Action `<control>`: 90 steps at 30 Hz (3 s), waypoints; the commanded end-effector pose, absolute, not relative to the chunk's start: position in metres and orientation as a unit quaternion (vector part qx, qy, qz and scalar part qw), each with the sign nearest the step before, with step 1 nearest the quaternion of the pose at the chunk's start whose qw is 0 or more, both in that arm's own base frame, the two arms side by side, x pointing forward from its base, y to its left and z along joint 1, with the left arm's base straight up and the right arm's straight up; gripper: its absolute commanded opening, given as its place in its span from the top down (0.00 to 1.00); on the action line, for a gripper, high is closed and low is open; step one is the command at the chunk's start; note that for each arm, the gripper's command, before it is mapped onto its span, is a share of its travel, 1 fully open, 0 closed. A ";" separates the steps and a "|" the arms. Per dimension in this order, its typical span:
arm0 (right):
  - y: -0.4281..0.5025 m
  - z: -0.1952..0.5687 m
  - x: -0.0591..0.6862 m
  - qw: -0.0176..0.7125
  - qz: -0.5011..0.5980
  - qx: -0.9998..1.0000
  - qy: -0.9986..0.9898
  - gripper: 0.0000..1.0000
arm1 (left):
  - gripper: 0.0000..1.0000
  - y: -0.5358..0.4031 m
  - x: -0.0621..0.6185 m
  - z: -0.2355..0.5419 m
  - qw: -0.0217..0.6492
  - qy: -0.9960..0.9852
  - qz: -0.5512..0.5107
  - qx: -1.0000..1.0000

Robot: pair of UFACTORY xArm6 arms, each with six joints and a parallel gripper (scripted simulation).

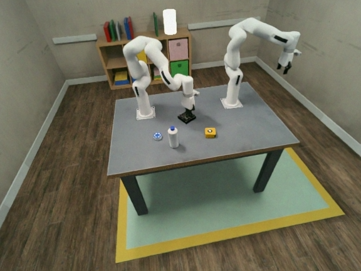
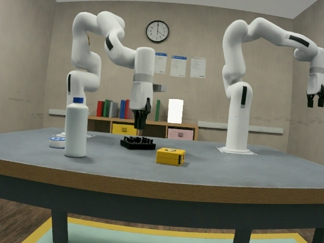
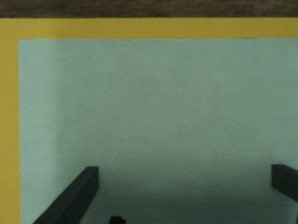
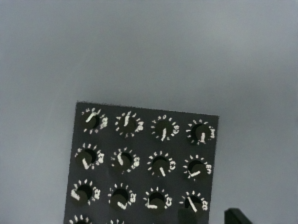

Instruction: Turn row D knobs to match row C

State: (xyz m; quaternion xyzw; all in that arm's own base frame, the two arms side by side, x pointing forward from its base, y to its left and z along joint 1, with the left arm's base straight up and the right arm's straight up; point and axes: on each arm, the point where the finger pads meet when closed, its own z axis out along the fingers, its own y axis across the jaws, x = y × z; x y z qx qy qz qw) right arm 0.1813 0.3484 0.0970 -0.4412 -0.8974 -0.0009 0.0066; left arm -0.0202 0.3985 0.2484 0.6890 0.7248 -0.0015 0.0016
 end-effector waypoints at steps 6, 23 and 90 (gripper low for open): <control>0.350 0.100 0.182 0.000 -0.002 -0.561 -0.828 0.79 | 0.00 0.399 -0.020 0.250 0.000 0.725 0.000 0.689; 0.350 0.103 0.182 0.001 -0.002 -0.730 -0.683 0.79 | 0.00 0.399 -0.020 0.250 0.000 0.725 0.000 0.689; 0.349 0.108 0.182 0.001 -0.002 -0.906 -0.423 0.79 | 0.00 0.399 -0.020 0.250 0.000 0.725 0.000 0.689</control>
